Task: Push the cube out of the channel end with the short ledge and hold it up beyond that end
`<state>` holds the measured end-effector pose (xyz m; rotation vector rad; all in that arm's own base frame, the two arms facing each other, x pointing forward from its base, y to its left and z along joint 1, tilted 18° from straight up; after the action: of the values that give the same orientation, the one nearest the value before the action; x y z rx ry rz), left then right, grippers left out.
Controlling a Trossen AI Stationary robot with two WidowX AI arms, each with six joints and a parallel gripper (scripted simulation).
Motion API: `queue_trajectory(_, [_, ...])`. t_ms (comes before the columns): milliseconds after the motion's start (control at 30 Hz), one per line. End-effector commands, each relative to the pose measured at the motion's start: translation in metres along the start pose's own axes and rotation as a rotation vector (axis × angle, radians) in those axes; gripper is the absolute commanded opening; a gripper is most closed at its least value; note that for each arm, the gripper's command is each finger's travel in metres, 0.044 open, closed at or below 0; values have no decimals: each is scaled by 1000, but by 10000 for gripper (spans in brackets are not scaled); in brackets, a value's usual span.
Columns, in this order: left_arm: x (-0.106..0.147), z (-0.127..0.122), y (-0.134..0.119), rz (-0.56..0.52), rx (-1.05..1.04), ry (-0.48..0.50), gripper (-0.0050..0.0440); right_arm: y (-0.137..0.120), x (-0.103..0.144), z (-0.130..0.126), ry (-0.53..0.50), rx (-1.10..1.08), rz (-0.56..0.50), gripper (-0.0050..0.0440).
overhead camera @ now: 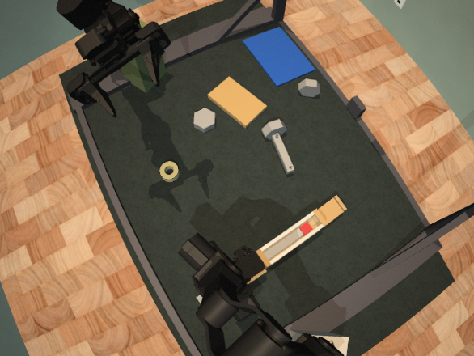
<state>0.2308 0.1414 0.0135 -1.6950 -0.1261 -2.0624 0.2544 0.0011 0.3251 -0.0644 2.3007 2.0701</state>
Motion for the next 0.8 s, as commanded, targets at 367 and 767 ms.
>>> queue_trajectory(367, [2,0,19,2,0,9,0,7,2,-1,-3,-1,-20,400])
queue_trajectory(767, [2,-1,30,2,0,9,0,7,2,-1,-3,-1,-20,400])
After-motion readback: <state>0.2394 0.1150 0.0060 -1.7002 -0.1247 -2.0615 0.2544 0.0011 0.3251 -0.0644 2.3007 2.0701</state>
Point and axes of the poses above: on each arm, the point midway between the two fingers, 35 mm back from their tips, its own x axis back along the fingers, its own z axis across the jaws, y = z × x, the point moved 6 cm from there along x, back along the fingers, and after that the axes turned 6 degrees about x, right-handed, at the moved point
